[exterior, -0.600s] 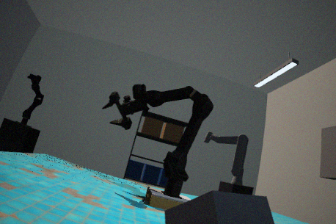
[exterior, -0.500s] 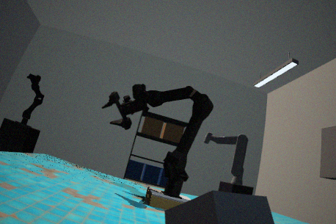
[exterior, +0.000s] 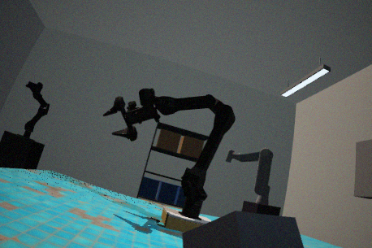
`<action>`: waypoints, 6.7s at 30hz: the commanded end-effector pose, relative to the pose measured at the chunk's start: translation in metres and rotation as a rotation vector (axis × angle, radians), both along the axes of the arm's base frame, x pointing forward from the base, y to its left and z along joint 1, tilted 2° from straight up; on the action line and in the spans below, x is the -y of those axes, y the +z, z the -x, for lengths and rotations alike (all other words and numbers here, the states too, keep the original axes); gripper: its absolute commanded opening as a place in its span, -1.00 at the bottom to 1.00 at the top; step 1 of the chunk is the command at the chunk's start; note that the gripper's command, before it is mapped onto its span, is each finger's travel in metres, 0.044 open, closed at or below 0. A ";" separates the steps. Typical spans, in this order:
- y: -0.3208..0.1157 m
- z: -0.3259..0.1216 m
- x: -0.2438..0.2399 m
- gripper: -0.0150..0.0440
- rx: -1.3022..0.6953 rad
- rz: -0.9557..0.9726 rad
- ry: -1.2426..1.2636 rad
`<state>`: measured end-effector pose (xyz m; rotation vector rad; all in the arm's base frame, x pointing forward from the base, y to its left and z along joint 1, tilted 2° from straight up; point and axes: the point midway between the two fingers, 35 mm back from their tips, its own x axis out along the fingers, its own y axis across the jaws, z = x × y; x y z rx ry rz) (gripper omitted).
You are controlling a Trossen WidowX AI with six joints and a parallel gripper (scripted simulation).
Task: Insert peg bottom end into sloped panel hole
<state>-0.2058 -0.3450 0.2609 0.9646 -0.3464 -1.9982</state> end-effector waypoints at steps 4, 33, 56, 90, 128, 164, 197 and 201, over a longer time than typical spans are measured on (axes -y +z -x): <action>-0.008 -0.031 0.013 1.00 0.009 -0.029 0.082; -0.034 -0.160 0.034 1.00 -0.036 -0.152 0.433; -0.060 -0.265 0.021 1.00 -0.074 -0.277 0.741; -0.090 -0.393 -0.050 1.00 -0.210 -0.441 1.171; -0.120 -0.483 -0.180 1.00 -0.449 -0.592 1.689; -0.141 -0.506 -0.315 1.00 -0.740 -0.712 2.106; -0.156 -0.469 -0.425 1.00 -1.111 -0.769 2.440; -0.157 -0.465 -0.431 1.00 -1.139 -0.771 2.459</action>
